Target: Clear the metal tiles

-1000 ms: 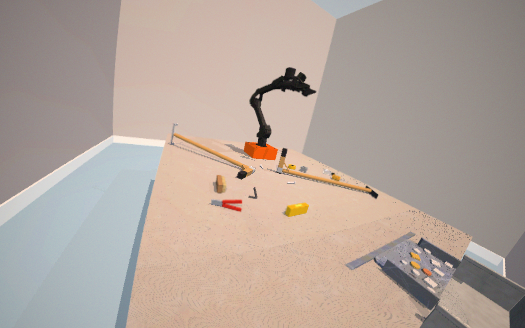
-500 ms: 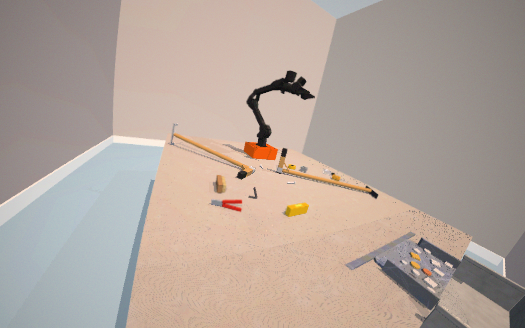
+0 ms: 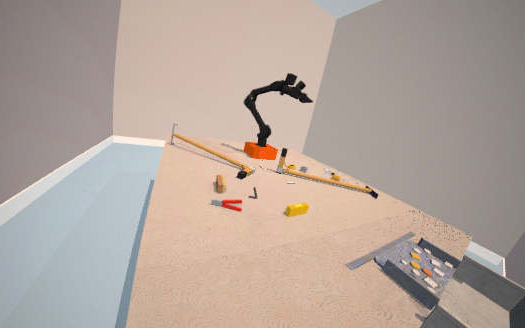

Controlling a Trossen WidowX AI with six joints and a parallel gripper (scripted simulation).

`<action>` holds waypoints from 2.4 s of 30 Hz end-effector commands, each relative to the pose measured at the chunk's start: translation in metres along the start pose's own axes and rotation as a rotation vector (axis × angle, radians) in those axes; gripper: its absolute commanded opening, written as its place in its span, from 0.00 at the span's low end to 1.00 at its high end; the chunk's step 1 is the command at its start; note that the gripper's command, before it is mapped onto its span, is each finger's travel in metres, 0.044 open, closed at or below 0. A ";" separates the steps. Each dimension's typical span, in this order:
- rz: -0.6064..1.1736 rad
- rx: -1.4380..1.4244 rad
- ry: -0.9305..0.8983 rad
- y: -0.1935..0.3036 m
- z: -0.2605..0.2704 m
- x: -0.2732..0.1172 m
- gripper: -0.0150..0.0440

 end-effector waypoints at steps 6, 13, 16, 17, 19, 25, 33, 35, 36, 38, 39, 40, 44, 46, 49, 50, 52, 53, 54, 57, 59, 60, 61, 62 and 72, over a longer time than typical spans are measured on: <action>0.046 0.001 -0.034 0.017 0.014 -0.008 1.00; 0.083 -0.005 -0.061 0.029 0.024 -0.013 1.00; 0.095 -0.008 -0.070 0.033 0.027 -0.015 1.00; 0.096 -0.008 -0.071 0.033 0.028 -0.015 1.00; 0.096 -0.008 -0.071 0.033 0.028 -0.015 1.00; 0.096 -0.008 -0.071 0.033 0.028 -0.015 1.00; 0.096 -0.008 -0.071 0.033 0.028 -0.015 1.00; 0.096 -0.008 -0.071 0.033 0.028 -0.015 1.00; 0.096 -0.008 -0.071 0.033 0.028 -0.015 1.00; 0.096 -0.008 -0.071 0.033 0.028 -0.015 1.00; 0.096 -0.008 -0.071 0.033 0.028 -0.015 1.00; 0.096 -0.008 -0.071 0.033 0.028 -0.015 1.00; 0.096 -0.008 -0.071 0.033 0.028 -0.015 1.00; 0.096 -0.008 -0.071 0.033 0.028 -0.015 1.00; 0.092 -0.007 -0.067 0.032 0.026 -0.015 1.00; 0.087 -0.006 -0.063 0.030 0.025 -0.014 1.00; 0.074 -0.003 -0.053 0.026 0.021 -0.012 1.00; 0.068 -0.002 -0.048 0.024 0.020 -0.011 1.00; 0.062 -0.001 -0.042 0.022 0.018 -0.010 1.00; 0.043 0.001 -0.026 0.016 0.012 -0.008 1.00; 0.030 0.002 -0.015 0.012 0.008 -0.006 1.00; 0.024 0.002 -0.009 0.010 0.006 -0.006 1.00; 0.017 0.002 -0.004 0.008 0.004 -0.005 1.00; 0.011 0.002 0.002 0.006 0.001 -0.004 1.00; -0.053 -0.006 0.062 -0.014 -0.021 0.001 1.00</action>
Point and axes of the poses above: the point midway between the two fingers, 35 mm back from their tips, its own x axis out along the fingers, its own z axis across the jaws, y = z × x, the point moved 1 cm from there along -x, back along the fingers, and after that the axes turned 1 degree about -x, right-handed, at the moved point
